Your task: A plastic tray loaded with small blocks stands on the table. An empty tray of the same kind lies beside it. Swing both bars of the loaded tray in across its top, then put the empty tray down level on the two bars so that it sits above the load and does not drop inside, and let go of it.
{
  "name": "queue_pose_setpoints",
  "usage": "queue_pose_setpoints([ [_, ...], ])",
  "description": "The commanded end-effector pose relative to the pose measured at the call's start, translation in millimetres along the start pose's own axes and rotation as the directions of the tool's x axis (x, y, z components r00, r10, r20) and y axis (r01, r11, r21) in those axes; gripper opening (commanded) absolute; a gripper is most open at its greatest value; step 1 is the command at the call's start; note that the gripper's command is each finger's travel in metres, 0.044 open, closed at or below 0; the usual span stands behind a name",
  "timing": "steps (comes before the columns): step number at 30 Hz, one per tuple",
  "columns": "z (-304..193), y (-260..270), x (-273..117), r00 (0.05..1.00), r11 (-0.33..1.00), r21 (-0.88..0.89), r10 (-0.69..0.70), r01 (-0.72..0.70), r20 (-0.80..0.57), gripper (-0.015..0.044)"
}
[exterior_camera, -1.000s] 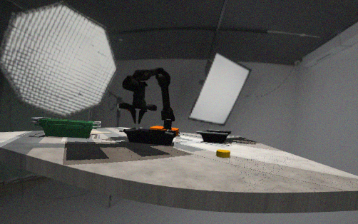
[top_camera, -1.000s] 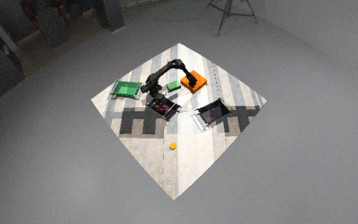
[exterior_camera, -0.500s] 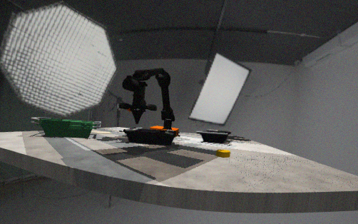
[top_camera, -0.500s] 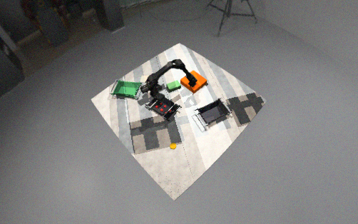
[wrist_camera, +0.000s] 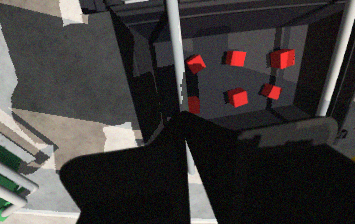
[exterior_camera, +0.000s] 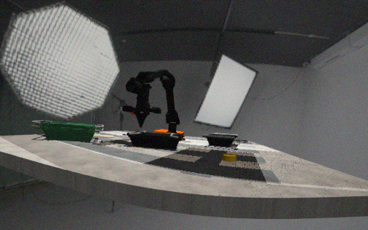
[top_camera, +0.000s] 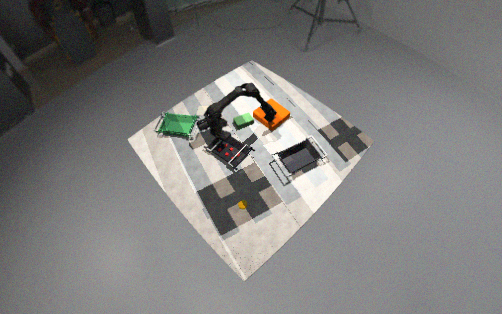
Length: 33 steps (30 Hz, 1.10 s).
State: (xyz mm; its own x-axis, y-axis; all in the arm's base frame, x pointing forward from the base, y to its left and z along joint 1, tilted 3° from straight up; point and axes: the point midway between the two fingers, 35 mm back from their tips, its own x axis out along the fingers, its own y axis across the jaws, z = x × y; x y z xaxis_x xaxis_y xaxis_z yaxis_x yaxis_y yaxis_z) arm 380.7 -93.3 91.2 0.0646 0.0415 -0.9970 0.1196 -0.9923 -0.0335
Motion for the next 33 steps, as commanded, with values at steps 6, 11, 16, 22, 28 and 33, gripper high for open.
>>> queue_pose_setpoints([
  [6,0.0,0.0,0.0,1.0,1.0,0.0,0.0,0.0,0.0,0.0],
  [11,0.0,0.0,0.0,1.0,1.0,0.0,0.0,0.0,0.0,0.0],
  [16,0.0,0.0,0.0,1.0,1.0,0.0,0.0,0.0,0.0,0.0],
  [22,0.0,0.0,0.0,1.0,1.0,0.0,0.0,0.0,0.0,0.0],
  [28,0.0,0.0,0.0,1.0,1.0,0.0,0.0,0.0,0.0,0.0],
  [33,0.0,0.0,0.0,1.0,1.0,0.0,0.0,0.0,0.0,0.0026],
])
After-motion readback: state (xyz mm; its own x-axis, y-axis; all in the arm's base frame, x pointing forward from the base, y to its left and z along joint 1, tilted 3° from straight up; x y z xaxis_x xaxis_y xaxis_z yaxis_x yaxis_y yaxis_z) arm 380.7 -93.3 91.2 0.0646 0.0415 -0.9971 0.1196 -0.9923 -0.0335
